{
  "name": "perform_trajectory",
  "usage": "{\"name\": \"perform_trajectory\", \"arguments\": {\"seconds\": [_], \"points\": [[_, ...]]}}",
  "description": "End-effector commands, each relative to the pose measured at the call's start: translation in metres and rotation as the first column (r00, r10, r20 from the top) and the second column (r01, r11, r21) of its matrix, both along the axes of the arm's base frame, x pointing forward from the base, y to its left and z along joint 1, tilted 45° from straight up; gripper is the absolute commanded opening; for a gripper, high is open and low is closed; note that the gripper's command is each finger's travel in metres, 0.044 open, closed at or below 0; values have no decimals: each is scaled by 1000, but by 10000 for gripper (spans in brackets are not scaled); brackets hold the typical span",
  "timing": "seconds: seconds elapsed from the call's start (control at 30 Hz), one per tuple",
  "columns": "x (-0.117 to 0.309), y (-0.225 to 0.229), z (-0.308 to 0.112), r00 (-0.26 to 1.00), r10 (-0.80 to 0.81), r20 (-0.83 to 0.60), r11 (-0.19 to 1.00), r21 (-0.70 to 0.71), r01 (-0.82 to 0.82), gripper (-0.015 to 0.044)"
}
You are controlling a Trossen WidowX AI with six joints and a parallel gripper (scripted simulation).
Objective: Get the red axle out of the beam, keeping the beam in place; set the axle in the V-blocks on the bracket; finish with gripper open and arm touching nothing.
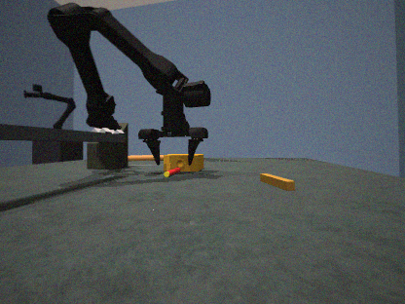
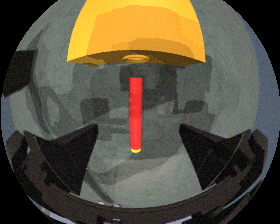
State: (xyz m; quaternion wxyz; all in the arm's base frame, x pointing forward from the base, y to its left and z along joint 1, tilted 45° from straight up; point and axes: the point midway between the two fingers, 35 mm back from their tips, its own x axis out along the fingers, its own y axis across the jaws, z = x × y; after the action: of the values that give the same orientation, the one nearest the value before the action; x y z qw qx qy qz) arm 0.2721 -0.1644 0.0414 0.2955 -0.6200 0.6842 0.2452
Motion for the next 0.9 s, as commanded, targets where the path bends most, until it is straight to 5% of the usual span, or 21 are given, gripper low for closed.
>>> {"name": "perform_trajectory", "arguments": {"seconds": [0.0,0.63,0.87], "points": [[-2,-4,-9,1000,3,-12,1000,6,-3,440],[-5,-15,-19,1000,3,-13,1000,3,-3,440],[-5,-15,-17,1000,0,-9,1000,-2,0,256]]}}
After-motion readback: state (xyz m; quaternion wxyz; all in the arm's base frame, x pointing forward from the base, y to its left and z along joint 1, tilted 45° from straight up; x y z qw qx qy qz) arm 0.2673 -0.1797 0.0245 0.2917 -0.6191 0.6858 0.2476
